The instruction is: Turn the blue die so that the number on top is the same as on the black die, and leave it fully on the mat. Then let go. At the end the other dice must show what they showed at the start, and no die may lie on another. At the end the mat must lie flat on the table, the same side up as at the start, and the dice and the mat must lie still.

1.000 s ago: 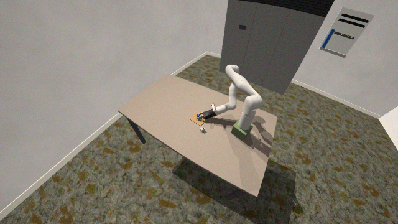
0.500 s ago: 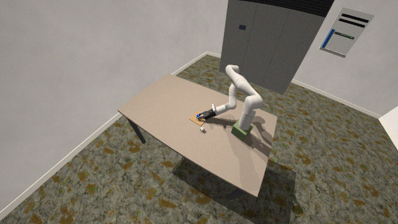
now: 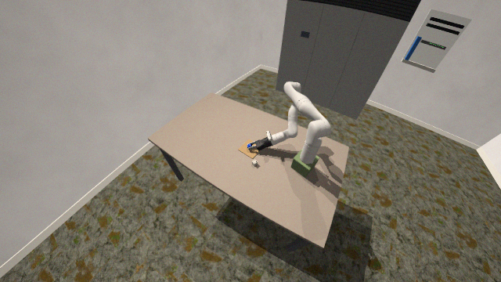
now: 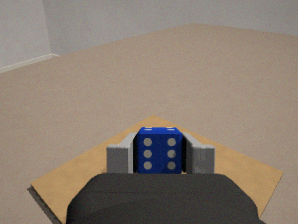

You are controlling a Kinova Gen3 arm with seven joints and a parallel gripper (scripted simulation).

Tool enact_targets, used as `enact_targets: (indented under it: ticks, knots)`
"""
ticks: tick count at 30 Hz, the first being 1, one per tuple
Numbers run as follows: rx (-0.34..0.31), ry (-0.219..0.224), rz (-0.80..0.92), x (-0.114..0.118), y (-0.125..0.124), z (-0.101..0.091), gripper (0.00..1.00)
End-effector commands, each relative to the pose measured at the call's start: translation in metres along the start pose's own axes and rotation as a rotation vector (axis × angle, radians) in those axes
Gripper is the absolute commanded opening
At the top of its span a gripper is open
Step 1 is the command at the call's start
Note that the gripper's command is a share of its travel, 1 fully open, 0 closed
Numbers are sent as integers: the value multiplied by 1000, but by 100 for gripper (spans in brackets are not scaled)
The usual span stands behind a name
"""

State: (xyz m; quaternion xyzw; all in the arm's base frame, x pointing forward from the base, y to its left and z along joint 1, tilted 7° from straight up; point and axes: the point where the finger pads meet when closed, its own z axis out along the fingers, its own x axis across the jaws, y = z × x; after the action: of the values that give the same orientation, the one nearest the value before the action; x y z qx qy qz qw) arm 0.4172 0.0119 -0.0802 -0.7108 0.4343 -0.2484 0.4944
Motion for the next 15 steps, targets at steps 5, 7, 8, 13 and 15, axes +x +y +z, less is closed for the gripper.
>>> enact_targets:
  ticks: [5, 7, 8, 13, 15]
  knots:
    - [1, 0, -1, 0, -1, 0, 69]
    - [1, 0, -1, 0, -1, 0, 75]
    - [1, 0, -1, 0, -1, 0, 75]
    - [1, 0, -1, 0, -1, 0, 87]
    - [1, 0, -1, 0, -1, 0, 87]
